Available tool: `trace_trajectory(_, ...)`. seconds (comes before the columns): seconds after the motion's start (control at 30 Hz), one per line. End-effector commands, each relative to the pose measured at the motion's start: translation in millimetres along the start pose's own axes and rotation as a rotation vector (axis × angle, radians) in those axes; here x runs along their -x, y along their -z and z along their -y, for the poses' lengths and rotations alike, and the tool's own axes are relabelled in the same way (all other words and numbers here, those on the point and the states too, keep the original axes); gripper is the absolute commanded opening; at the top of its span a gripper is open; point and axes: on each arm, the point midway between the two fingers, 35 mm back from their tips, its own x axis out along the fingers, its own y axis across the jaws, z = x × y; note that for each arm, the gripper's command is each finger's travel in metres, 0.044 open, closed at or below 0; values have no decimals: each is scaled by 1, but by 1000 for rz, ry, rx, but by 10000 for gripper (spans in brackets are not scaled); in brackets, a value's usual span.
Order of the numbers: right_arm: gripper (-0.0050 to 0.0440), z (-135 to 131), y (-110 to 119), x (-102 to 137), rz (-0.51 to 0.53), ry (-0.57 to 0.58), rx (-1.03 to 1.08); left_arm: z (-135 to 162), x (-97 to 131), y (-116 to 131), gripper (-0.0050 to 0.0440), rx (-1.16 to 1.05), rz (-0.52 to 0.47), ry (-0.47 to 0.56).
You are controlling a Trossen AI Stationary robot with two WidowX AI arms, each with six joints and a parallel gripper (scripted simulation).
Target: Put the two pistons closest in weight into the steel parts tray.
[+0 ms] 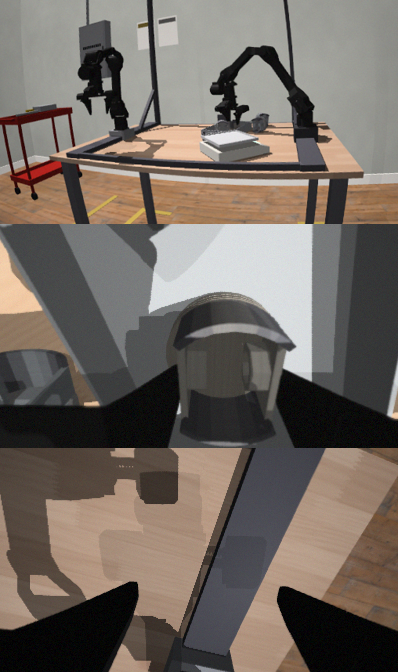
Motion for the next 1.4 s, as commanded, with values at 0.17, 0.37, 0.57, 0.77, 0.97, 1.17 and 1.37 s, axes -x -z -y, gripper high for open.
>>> trace_trajectory(0.17, 400, 0, -5, 8, 32, -2, -1, 6, 10, 3, 158, -5, -3, 36)
trace_trajectory(0.37, 400, 0, -5, 8, 32, -2, -1, 9, 16, 4, 158, -7, -2, 52)
trace_trajectory(0.57, 400, 0, -5, 8, 32, -2, -1, 9, 16, 4, 378, -7, -2, 51)
trace_trajectory(0.77, 400, 0, -5, 8, 32, -2, -1, 7, 13, 3, 378, -6, -1, 44)
trace_trajectory(0.97, 400, 0, -5, 8, 32, -2, -1, 7, 13, 3, 378, -6, -1, 44)
trace_trajectory(1.17, 400, 0, -5, 8, 32, -2, -1, 7, 13, 3, 378, -6, -1, 44)
trace_trajectory(1.37, 400, 0, -5, 8, 32, -2, -1, 11, 29, 4, 378, -10, -1, 69)
